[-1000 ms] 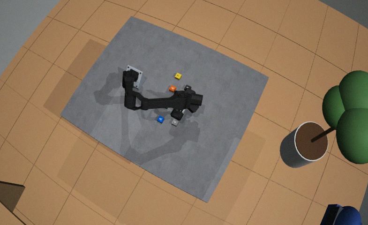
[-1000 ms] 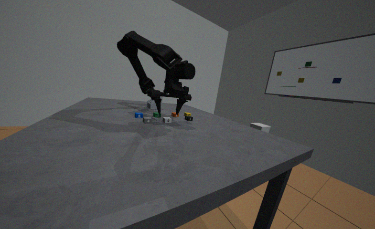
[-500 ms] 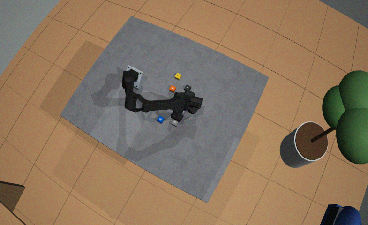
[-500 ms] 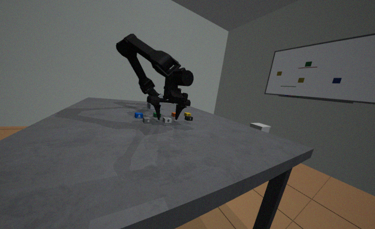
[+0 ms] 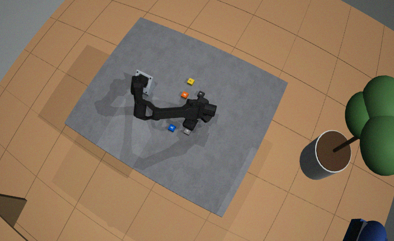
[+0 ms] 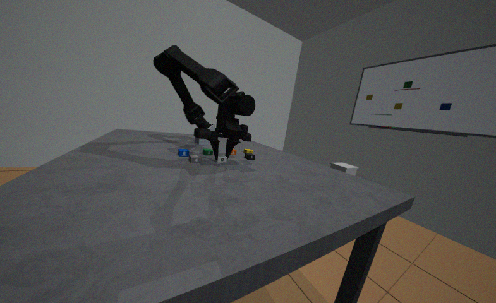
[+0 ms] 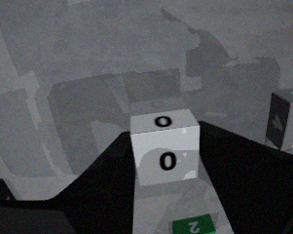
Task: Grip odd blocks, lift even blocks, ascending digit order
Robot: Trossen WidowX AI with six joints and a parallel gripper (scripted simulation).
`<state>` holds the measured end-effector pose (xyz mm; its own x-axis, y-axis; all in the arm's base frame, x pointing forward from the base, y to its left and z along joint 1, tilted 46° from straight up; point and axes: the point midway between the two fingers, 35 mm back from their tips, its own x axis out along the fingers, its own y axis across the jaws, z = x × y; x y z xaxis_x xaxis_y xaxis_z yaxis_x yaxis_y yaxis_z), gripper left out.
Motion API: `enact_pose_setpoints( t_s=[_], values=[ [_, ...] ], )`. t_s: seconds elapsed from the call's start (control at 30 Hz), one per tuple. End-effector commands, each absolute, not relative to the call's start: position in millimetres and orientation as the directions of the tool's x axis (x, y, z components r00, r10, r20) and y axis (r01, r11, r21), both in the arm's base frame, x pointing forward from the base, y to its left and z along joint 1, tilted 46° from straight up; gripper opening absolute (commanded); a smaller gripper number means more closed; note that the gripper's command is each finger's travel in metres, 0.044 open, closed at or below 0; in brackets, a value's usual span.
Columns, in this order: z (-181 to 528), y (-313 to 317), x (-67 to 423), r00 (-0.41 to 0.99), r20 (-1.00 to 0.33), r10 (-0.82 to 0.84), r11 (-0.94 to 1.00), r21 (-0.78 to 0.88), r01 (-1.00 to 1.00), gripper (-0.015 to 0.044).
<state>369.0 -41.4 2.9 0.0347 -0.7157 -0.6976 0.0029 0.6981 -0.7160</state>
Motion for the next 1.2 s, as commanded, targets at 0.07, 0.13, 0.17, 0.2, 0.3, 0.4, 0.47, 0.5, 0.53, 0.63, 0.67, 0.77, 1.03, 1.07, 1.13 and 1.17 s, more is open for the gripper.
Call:
enact_pose_setpoints(
  t_s=[0.07, 0.13, 0.17, 0.2, 0.3, 0.4, 0.47, 0.5, 0.53, 0.63, 0.67, 0.77, 1.03, 1.07, 1.13, 1.17],
  values=[
    [3.0, -42.2, 368.9, 0.035, -0.694, -0.719, 0.695, -0.719, -0.002, 0.012],
    [3.0, -42.2, 368.9, 0.035, -0.694, -0.719, 0.695, -0.719, -0.002, 0.012],
    [3.0, -42.2, 368.9, 0.035, -0.694, -0.719, 0.695, -0.719, -0.002, 0.012],
    [3.0, -42.2, 368.9, 0.035, -0.694, -0.719, 0.695, -0.719, -0.002, 0.012],
    [3.0, -42.2, 368.9, 0.035, -0.694, -0.719, 0.695, -0.719, -0.002, 0.012],
    [3.0, -42.2, 368.9, 0.035, -0.694, -0.719, 0.695, -0.719, -0.002, 0.012],
    [3.0, -42.2, 368.9, 0.035, -0.694, -0.719, 0.695, -0.719, -0.002, 0.012],
    [3.0, -42.2, 368.9, 0.035, -0.694, -0.719, 0.695, -0.719, -0.002, 0.012],
    [3.0, -42.2, 368.9, 0.035, -0.694, -0.719, 0.695, -0.719, -0.002, 0.012],
    [3.0, -42.2, 368.9, 0.035, -0.694, -0.719, 0.695, -0.719, -0.002, 0.012],
    [3.0, -42.2, 368.9, 0.035, -0.694, -0.719, 0.695, -0.719, -0.002, 0.012],
    [3.0, -42.2, 368.9, 0.035, -0.694, -0.719, 0.695, -0.719, -0.002, 0.012],
    [9.3, -35.5, 368.7, 0.035, -0.695, -0.719, 0.695, -0.719, -0.002, 0.012],
    [10.4, -34.3, 368.7, 0.035, -0.695, -0.718, 0.695, -0.719, -0.002, 0.012],
    [12.6, -32.1, 368.5, 0.035, -0.695, -0.718, 0.695, -0.719, -0.002, 0.012],
    [13.1, -31.5, 368.5, 0.035, -0.695, -0.718, 0.695, -0.719, -0.002, 0.012]
  ],
)
